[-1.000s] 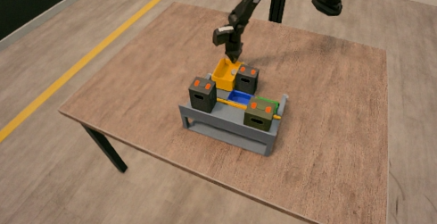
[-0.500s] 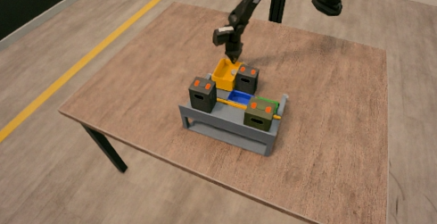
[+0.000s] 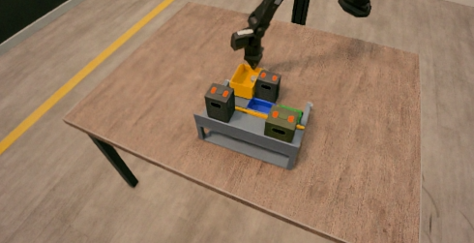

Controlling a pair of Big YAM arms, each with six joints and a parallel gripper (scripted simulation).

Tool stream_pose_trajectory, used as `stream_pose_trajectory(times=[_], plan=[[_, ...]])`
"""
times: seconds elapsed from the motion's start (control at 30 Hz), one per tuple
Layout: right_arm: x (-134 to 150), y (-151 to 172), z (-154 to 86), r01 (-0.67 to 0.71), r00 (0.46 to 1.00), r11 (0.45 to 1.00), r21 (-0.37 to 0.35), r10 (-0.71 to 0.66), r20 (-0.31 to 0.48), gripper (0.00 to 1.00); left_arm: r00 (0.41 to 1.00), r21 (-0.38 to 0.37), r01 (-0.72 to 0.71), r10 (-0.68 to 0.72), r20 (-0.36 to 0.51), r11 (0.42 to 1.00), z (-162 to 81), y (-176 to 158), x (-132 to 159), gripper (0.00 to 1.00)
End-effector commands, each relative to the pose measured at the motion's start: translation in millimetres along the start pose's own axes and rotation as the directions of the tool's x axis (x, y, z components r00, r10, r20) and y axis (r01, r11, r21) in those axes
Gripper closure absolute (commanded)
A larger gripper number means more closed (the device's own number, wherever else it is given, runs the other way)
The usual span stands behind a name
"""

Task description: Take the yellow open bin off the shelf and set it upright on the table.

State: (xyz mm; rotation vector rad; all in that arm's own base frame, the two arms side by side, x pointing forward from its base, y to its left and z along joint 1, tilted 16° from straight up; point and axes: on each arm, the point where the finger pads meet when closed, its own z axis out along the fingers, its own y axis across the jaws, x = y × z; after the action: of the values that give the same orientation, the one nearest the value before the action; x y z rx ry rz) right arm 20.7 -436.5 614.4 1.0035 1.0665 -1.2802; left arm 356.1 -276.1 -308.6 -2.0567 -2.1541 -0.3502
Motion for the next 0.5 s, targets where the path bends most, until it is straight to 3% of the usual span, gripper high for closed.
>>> stream_pose_trajectory(times=[0.0,0.47], plan=[[-13.8,-3.3,-6.6,-0.011,0.999,1.0,0.007,0.011,0.042,0.0,0.999,-0.017,-0.039,0.04,0.026,0.999,0.7,3.2,-20.2,1.0],[-13.8,-3.3,-6.6,-0.011,0.999,1.0,0.007,0.011,0.042,0.0,0.999,-0.016,-0.032,0.032,0.026,0.999,7.1,5.6,-17.7,1.0]])
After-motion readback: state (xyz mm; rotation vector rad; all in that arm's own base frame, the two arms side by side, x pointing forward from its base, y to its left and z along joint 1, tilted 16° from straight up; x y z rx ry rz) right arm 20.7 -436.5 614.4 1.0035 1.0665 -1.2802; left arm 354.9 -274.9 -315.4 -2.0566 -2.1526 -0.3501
